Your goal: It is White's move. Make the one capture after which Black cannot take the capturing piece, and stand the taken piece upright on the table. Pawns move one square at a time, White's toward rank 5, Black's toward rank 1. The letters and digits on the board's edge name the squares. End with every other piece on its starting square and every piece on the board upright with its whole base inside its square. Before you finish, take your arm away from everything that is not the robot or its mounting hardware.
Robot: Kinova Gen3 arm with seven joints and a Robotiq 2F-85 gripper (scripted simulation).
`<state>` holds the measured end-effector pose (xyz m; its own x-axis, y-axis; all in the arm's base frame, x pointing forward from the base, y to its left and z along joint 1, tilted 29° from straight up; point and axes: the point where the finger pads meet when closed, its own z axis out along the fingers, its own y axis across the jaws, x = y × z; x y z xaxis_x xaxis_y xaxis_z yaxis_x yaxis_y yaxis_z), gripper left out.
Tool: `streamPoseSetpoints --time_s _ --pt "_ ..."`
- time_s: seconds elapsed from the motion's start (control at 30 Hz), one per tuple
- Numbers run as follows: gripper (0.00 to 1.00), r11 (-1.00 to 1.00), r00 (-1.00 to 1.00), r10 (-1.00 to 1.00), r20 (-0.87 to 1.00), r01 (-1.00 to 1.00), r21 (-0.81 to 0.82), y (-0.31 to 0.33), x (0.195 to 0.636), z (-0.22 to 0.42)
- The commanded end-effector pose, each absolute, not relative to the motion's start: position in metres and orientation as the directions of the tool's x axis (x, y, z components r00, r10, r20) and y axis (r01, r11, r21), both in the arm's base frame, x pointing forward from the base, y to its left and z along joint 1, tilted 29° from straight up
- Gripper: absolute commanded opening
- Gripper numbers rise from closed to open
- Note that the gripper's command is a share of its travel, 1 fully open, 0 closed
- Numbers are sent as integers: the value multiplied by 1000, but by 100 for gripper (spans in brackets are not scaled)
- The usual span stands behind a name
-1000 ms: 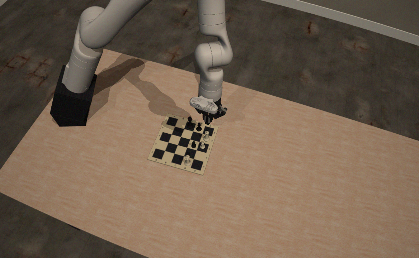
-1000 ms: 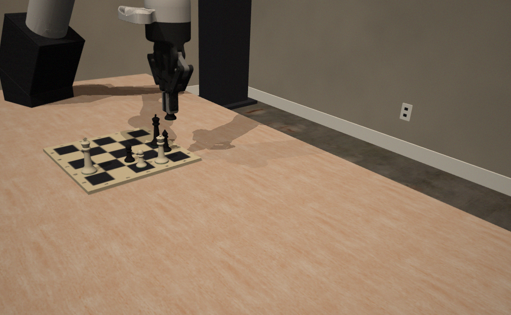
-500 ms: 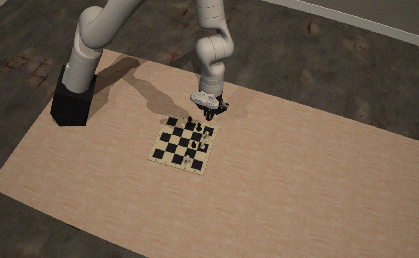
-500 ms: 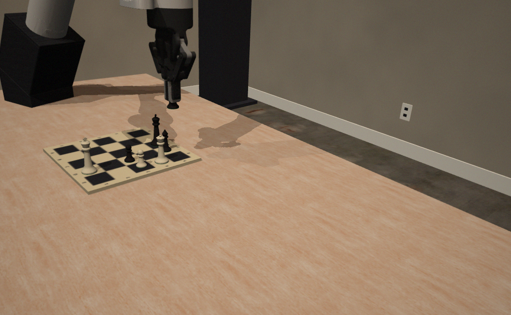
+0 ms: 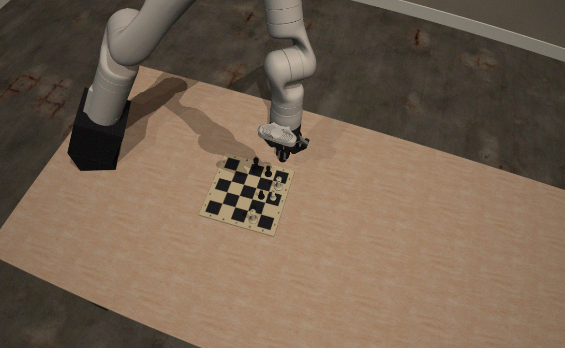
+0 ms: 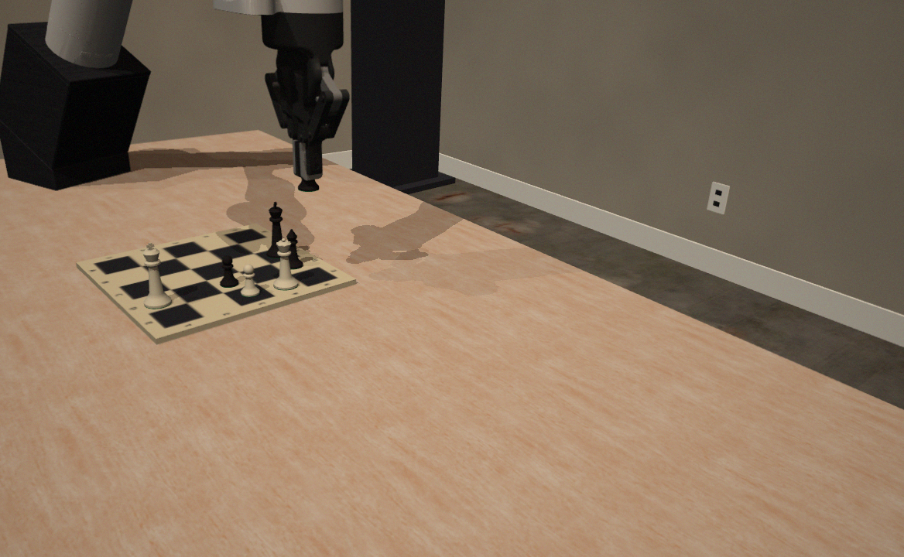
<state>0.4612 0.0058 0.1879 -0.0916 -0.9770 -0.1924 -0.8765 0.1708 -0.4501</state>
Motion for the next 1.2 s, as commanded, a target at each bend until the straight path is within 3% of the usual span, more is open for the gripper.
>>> streamPoseSetpoints --time_s 0.0,0.43,1.17 --pt "0 175 -96 -977 -192 -875 -452 3 463 188" --pt "0 156 -80 -980 -183 -877 -455 -105 513 194" --pt "0 155 -79 -980 -183 -877 -455 -109 516 191"
